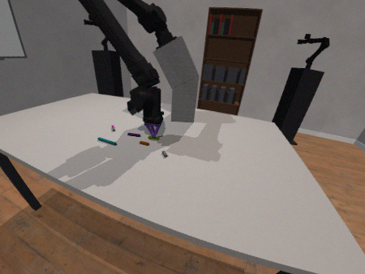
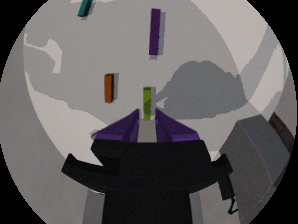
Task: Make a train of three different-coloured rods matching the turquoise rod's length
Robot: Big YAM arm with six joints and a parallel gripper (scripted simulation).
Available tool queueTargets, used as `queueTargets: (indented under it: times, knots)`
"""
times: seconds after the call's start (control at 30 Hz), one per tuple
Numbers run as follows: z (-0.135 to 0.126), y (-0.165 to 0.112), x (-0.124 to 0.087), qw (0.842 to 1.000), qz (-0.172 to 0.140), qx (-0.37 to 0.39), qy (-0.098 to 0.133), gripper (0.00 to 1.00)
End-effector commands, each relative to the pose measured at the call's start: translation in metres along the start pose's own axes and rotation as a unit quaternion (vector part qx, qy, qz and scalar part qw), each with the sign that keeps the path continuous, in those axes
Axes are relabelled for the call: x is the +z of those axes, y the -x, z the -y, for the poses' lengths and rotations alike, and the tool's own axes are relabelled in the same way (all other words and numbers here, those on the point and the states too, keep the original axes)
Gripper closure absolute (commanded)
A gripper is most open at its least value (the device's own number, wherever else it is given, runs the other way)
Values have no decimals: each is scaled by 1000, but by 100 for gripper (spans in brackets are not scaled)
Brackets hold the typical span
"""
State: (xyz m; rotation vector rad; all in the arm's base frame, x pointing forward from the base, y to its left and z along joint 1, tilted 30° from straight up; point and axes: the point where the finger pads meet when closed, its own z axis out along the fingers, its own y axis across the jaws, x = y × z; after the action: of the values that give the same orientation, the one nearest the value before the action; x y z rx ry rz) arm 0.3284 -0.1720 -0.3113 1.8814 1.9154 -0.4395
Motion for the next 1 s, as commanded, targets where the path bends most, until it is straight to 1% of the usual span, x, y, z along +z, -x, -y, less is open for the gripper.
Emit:
queueTargets:
  times: [0.0, 0.63, 0.8, 0.83, 0.97]
  knots:
    - [2, -10, -1, 1000, 0, -7, 2, 77]
    - [2, -10, -1, 1000, 0, -7, 3, 77]
    - [-1, -8, 1, 1000, 1, -5, 5, 77]
    - [3, -8, 1, 1000, 0, -7, 2, 77]
    - [2, -2, 8, 1000, 2, -3, 0, 77]
